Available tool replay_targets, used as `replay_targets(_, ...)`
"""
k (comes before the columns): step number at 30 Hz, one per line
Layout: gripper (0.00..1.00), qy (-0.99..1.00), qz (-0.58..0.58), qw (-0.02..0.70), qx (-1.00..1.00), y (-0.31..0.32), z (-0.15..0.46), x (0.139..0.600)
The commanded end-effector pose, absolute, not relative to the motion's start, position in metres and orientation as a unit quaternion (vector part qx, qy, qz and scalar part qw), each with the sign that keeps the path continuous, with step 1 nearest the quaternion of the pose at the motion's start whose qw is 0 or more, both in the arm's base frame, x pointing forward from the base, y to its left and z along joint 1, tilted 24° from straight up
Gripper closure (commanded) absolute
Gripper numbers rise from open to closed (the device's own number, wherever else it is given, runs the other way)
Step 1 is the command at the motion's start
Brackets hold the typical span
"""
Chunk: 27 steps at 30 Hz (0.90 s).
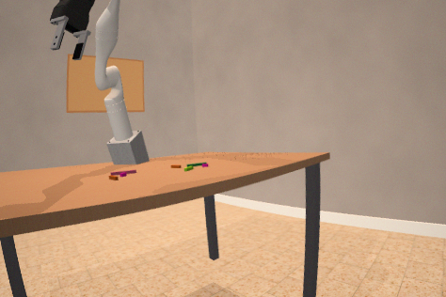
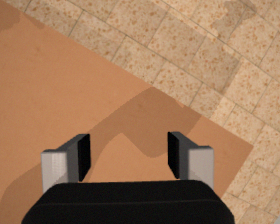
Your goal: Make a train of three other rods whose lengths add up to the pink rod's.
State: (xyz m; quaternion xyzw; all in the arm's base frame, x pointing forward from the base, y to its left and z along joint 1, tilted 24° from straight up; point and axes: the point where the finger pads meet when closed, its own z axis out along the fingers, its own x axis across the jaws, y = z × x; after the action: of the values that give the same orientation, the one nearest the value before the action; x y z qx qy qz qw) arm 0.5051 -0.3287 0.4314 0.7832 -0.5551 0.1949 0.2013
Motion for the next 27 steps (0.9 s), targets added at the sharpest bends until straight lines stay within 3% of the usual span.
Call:
replay_targets(1,0.00,-0.555,0.196,0.201,0.783,-0.3285,0.4327,0.5051)
replay_targets(27,0.00,-0.557,0.197,0.199,0.782,-0.3262,0.4304,0.5072)
